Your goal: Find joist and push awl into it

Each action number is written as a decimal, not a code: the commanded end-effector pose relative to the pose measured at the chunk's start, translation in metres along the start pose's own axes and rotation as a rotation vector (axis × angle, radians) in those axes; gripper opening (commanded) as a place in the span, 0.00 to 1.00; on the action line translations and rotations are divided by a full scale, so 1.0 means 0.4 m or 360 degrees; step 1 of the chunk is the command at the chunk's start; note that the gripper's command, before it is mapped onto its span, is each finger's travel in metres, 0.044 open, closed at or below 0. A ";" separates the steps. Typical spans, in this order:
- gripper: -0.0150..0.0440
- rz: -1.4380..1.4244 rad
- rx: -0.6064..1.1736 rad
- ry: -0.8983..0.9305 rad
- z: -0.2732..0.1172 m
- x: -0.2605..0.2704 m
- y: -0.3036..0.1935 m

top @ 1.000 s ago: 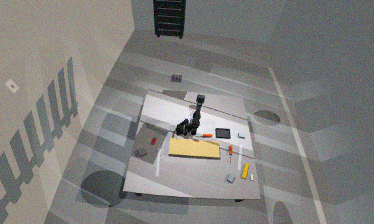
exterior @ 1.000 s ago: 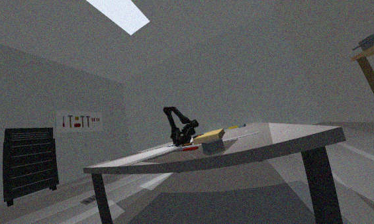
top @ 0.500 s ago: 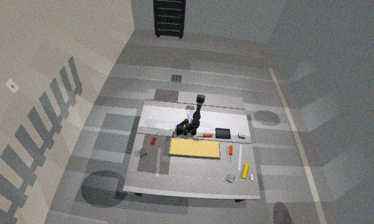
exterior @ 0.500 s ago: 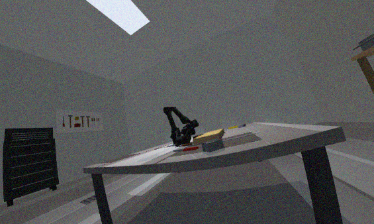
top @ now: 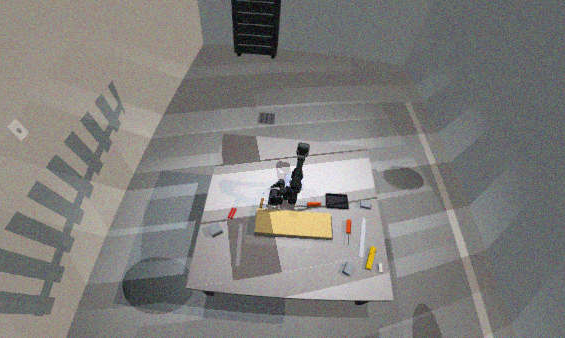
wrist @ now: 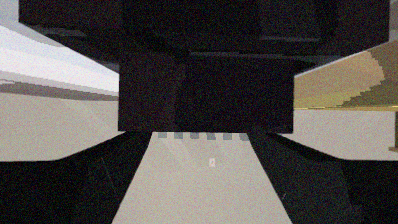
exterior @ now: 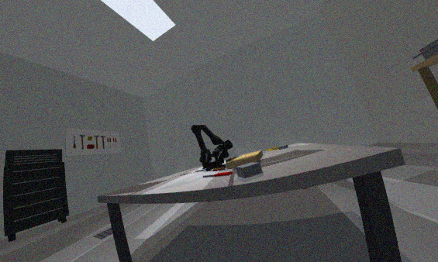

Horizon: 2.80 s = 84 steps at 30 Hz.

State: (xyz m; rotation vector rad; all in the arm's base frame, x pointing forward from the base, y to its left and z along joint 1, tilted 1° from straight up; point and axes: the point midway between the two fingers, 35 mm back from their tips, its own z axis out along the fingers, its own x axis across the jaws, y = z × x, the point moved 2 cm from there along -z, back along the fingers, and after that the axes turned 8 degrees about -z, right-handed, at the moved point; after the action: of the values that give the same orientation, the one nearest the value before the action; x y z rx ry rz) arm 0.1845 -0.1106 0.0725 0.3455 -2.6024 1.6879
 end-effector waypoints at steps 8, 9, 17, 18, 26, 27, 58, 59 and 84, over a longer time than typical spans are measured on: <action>1.00 0.0000 -0.0005 -0.0001 -0.008 -0.001 0.002; 1.00 0.0000 -0.0006 -0.0002 -0.010 -0.001 0.002; 1.00 0.0000 -0.0011 -0.0002 -0.024 -0.002 0.004; 1.00 0.0000 -0.0011 -0.0003 -0.026 -0.002 0.004; 1.00 0.0000 -0.0013 -0.0002 -0.041 -0.002 0.005; 1.00 0.0000 -0.0013 -0.0002 -0.043 -0.002 0.005; 1.00 0.0951 -0.0881 0.0416 -0.047 0.054 -0.073; 1.00 0.1088 -0.0986 0.0469 -0.042 0.055 -0.067; 1.00 0.2436 -0.1889 0.0867 0.000 0.028 -0.100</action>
State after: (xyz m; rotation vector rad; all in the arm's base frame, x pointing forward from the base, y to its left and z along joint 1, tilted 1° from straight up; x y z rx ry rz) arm 0.1810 -0.1287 0.1143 -2.0246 -2.6354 -0.3029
